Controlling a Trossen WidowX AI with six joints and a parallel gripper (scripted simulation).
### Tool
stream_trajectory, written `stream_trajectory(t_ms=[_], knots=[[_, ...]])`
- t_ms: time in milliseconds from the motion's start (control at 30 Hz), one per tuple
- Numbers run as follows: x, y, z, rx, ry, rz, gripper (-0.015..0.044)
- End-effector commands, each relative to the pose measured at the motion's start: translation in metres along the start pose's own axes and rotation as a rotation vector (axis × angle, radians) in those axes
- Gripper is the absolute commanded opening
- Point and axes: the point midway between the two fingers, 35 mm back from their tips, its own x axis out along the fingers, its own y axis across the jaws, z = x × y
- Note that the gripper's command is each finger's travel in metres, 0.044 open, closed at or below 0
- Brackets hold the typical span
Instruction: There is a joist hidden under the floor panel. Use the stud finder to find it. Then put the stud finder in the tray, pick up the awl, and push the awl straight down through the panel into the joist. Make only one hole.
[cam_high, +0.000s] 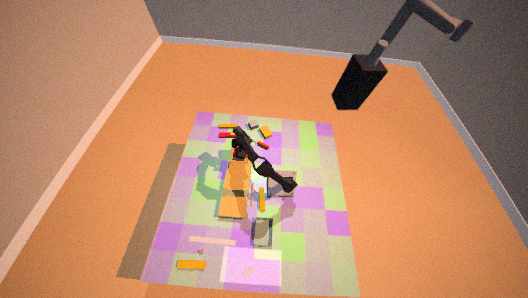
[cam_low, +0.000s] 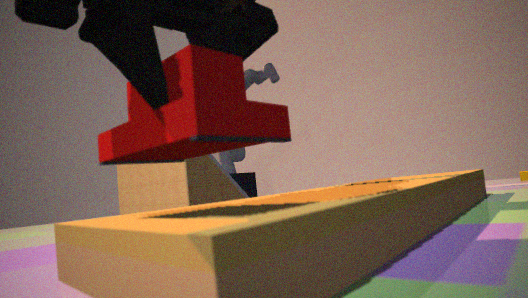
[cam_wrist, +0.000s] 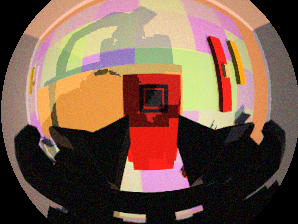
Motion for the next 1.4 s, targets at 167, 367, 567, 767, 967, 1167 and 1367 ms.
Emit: stream_trajectory(t_ms=[167, 367, 567, 767, 967, 1167, 1367], knots=[[-0.043, -0.002, 0.011, -0.011, -0.003, -0.008, 0.0000], [-0.059, 0.000, 0.014, -0.015, -0.002, -0.007, 0.0000], [-0.060, 0.030, 0.028, -0.085, 0.004, -0.011, 0.0000], [-0.060, 0.075, 0.044, -0.185, 0.011, -0.011, 0.0000], [-0.058, 0.121, 0.054, -0.286, 0.017, -0.007, 0.0000], [-0.056, 0.167, 0.058, -0.388, 0.022, 0.002, 0.0000], [-0.054, 0.214, 0.057, -0.490, 0.025, 0.016, 0.0000]])
